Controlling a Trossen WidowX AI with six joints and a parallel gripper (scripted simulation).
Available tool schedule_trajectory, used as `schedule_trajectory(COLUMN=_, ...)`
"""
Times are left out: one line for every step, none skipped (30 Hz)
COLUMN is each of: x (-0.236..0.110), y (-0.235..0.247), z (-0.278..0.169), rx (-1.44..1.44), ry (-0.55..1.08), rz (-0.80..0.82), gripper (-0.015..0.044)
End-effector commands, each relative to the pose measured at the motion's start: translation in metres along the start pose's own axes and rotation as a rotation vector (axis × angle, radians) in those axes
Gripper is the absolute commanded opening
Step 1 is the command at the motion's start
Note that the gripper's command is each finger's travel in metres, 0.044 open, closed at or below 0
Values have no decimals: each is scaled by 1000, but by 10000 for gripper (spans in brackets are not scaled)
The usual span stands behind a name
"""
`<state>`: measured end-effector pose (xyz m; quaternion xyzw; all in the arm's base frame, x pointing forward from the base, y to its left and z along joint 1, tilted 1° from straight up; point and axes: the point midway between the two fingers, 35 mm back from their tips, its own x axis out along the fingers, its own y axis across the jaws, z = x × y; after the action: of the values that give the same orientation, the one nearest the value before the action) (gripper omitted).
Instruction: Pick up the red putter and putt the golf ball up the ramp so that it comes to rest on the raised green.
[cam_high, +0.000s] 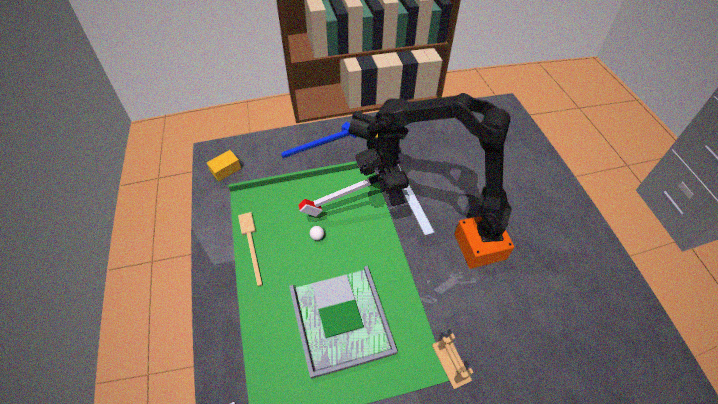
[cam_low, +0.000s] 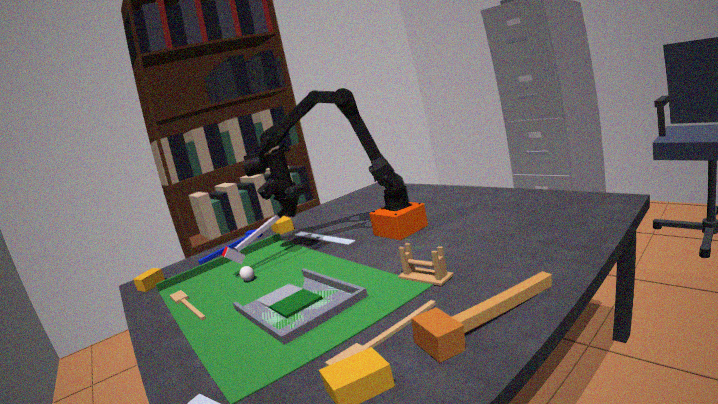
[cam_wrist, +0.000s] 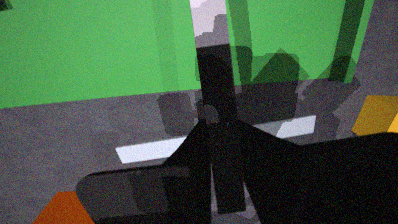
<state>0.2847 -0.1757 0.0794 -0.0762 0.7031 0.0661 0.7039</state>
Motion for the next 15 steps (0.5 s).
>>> schedule_trajectory(x=7, y=-1, z=1, rx=5, ry=-5, rz=-8, gripper=0)
schedule_trajectory(x=7, y=-2, z=1, rx=5, ry=-5, rz=-8, gripper=0)
schedule_trajectory(x=8, y=-2, z=1, rx=5, ry=-5, rz=-8, gripper=0)
schedule_trajectory(x=9, y=-2, z=1, rx=5, ry=-5, rz=-8, gripper=0)
schedule_trajectory(x=10, y=-2, z=1, rx=5, ry=-5, rz=-8, gripper=0)
schedule_trajectory(x=12, y=-2, z=1, rx=5, ry=-5, rz=-8, gripper=0)
schedule_trajectory(x=13, y=-2, z=1, rx=5, ry=-5, rz=-8, gripper=0)
schedule_trajectory(x=15, y=-2, z=1, rx=5, ry=-5, rz=-8, gripper=0)
schedule_trajectory(x=17, y=-2, z=1, rx=5, ry=-5, rz=-8, gripper=0)
schedule_trajectory(x=18, y=-2, z=1, rx=5, ry=-5, rz=-8, gripper=0)
schedule_trajectory(x=20, y=-2, z=1, rx=5, ry=-5, rz=-8, gripper=0)
schedule_trajectory(x=22, y=-2, z=1, rx=5, ry=-5, rz=-8, gripper=0)
schedule_trajectory(x=23, y=-2, z=1, rx=5, ry=-5, rz=-8, gripper=0)
schedule_trajectory(x=25, y=-2, z=1, rx=5, ry=-5, rz=-8, gripper=0)
schedule_trajectory(x=26, y=-2, z=1, rx=5, ry=-5, rz=-8, gripper=0)
